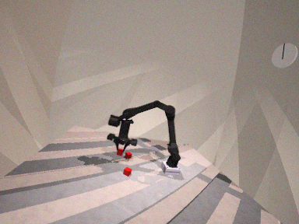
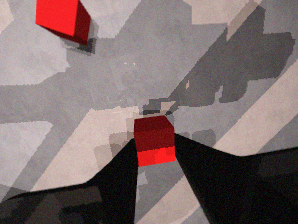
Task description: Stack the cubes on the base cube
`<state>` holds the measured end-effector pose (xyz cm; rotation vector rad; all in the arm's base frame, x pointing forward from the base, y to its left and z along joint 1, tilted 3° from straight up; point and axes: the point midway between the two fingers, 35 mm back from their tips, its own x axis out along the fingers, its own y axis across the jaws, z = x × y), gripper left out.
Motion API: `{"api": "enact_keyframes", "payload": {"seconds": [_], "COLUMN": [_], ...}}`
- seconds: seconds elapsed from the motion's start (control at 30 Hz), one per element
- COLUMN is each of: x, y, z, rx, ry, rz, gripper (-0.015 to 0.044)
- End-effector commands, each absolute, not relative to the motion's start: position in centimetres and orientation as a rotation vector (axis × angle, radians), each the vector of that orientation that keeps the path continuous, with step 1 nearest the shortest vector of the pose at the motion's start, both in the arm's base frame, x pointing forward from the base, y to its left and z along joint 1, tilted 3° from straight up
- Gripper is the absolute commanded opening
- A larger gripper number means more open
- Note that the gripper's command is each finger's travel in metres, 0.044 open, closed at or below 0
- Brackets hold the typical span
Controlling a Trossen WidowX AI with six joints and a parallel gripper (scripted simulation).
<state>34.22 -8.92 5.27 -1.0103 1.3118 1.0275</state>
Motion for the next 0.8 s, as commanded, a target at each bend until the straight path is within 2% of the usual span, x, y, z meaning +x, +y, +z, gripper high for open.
{"api": "enact_keyframes", "payload": {"seconds": [0.0, 0.77], "x": [34.3, 33.8], "y": [-8.9, -8.9], "z": [6.0, 9.4], "rx": [-1.017, -1.019], "ry": [1.309, 1.317], "rz": [1.033, 1.051], "gripper": [0.0105, 0.0105]}}
